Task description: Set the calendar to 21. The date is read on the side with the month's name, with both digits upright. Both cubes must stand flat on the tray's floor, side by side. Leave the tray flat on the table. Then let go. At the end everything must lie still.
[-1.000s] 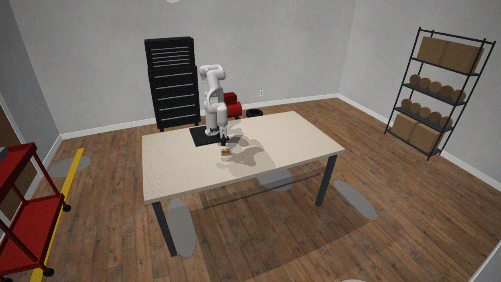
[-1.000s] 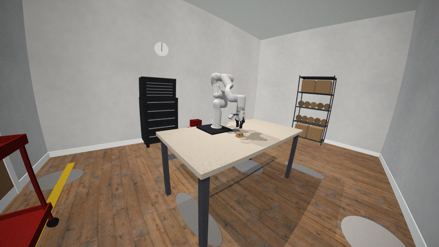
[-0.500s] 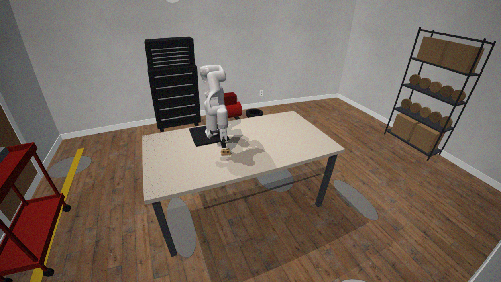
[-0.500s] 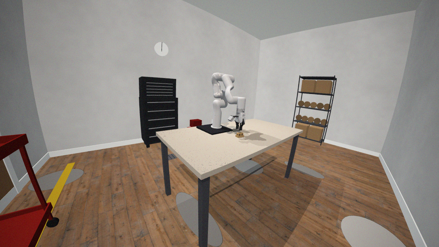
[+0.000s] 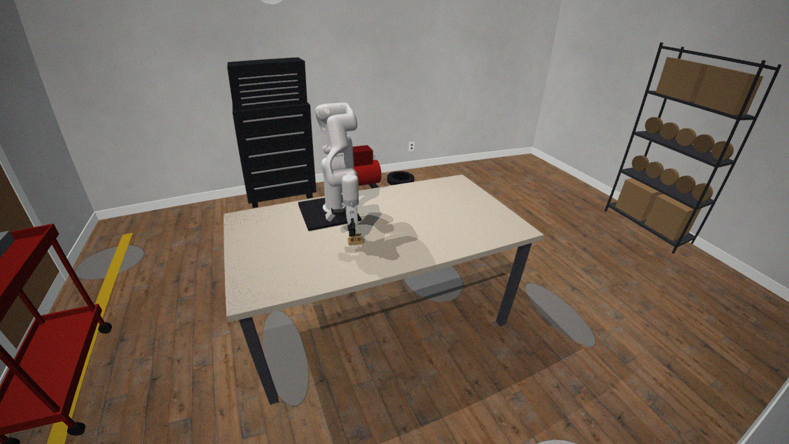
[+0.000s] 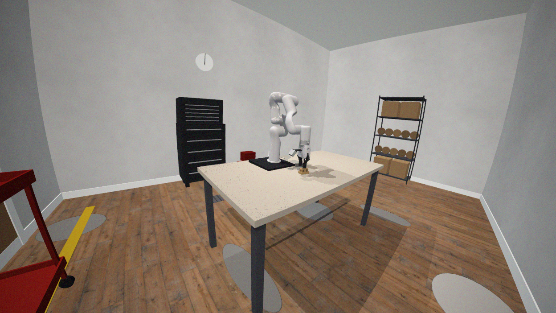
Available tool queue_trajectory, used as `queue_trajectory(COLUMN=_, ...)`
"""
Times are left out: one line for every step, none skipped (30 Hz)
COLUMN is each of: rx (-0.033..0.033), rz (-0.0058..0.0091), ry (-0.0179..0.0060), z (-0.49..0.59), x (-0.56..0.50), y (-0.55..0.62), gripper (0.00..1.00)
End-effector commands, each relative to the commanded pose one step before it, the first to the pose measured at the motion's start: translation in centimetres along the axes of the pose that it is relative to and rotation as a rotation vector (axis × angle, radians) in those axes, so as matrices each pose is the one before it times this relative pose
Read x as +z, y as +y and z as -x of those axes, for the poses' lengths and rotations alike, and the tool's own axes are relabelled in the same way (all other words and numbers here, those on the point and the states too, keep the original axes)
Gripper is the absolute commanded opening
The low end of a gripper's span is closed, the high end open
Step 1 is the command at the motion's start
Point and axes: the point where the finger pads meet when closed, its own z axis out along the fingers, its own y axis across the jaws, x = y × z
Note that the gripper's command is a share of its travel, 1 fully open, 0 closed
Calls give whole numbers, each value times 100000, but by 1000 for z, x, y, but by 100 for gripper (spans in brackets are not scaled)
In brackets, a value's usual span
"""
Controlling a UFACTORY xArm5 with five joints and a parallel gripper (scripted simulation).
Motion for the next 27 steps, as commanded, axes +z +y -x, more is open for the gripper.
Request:
queue_trajectory(rx=0, rz=-313, ry=-64, z=32, x=183, y=-134, gripper=47)
queue_trajectory(rx=0, rz=0, ry=0, z=2, x=77, y=-1, gripper=47)
queue_trajectory(rx=0, rz=0, ry=0, z=1, x=69, y=-1, gripper=47)
queue_trajectory(rx=0, rz=0, ry=0, z=1, x=61, y=-1, gripper=47)
queue_trajectory(rx=0, rz=0, ry=0, z=1, x=53, y=-1, gripper=47)
queue_trajectory(rx=0, rz=0, ry=0, z=1, x=45, y=0, gripper=47)
queue_trajectory(rx=0, rz=0, ry=0, z=1, x=37, y=0, gripper=47)
queue_trajectory(rx=0, rz=0, ry=0, z=1, x=30, y=0, gripper=47)
queue_trajectory(rx=0, rz=0, ry=0, z=0, x=24, y=0, gripper=47)
queue_trajectory(rx=0, rz=0, ry=0, z=0, x=18, y=0, gripper=47)
queue_trajectory(rx=0, rz=0, ry=0, z=0, x=12, y=0, gripper=47)
queue_trajectory(rx=0, rz=0, ry=0, z=0, x=8, y=0, gripper=47)
queue_trajectory(rx=0, rz=0, ry=0, z=0, x=4, y=0, gripper=47)
queue_trajectory(rx=0, rz=0, ry=0, z=0, x=0, y=0, gripper=47)
queue_trajectory(rx=0, rz=0, ry=0, z=0, x=0, y=0, gripper=47)
queue_trajectory(rx=0, rz=0, ry=0, z=0, x=2, y=0, gripper=47)
queue_trajectory(rx=0, rz=0, ry=0, z=0, x=0, y=0, gripper=47)
queue_trajectory(rx=0, rz=0, ry=0, z=0, x=0, y=0, gripper=47)
queue_trajectory(rx=0, rz=0, ry=0, z=0, x=0, y=0, gripper=47)
queue_trajectory(rx=0, rz=0, ry=0, z=0, x=0, y=0, gripper=47)
queue_trajectory(rx=0, rz=0, ry=0, z=0, x=0, y=0, gripper=47)
queue_trajectory(rx=0, rz=0, ry=0, z=0, x=0, y=0, gripper=47)
queue_trajectory(rx=0, rz=0, ry=0, z=0, x=0, y=0, gripper=47)
queue_trajectory(rx=0, rz=0, ry=0, z=0, x=0, y=0, gripper=47)
queue_trajectory(rx=0, rz=0, ry=0, z=0, x=0, y=0, gripper=47)
queue_trajectory(rx=0, rz=0, ry=0, z=0, x=0, y=0, gripper=47)
queue_trajectory(rx=0, rz=0, ry=0, z=0, x=0, y=0, gripper=47)
